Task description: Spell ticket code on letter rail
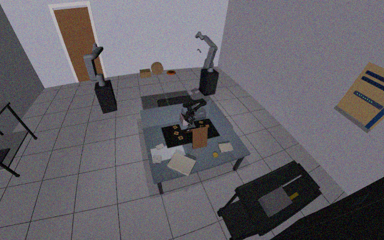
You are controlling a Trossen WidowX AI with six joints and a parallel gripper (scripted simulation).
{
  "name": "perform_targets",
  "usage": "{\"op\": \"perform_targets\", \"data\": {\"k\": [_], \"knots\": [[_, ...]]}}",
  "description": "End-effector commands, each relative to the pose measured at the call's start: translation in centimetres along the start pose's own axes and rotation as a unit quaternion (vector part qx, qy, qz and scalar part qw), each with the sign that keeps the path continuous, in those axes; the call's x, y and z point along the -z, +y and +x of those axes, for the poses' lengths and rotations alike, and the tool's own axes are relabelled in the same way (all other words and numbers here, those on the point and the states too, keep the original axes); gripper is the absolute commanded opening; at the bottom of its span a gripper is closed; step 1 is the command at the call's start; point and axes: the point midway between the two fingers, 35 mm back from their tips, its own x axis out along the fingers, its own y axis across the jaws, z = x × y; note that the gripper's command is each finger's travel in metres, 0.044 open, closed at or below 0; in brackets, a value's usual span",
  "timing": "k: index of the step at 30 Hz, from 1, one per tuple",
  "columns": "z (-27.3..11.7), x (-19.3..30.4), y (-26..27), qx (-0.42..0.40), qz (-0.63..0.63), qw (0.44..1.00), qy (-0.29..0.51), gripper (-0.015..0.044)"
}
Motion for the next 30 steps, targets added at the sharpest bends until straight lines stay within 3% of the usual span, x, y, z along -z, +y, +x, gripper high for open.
{"op": "perform_targets", "data": {"k": [1, 22, 30], "knots": [[-2.9, -5.3, -1.0, 0.013, -0.278, 0.96, -0.019, 0.044], [-2.9, -5.3, -1.0, 0.013, -0.278, 0.96, -0.019, 0.044], [-4.1, -2.7, -2.7, 0.013, -0.279, 0.96, -0.018, 0.044]]}}
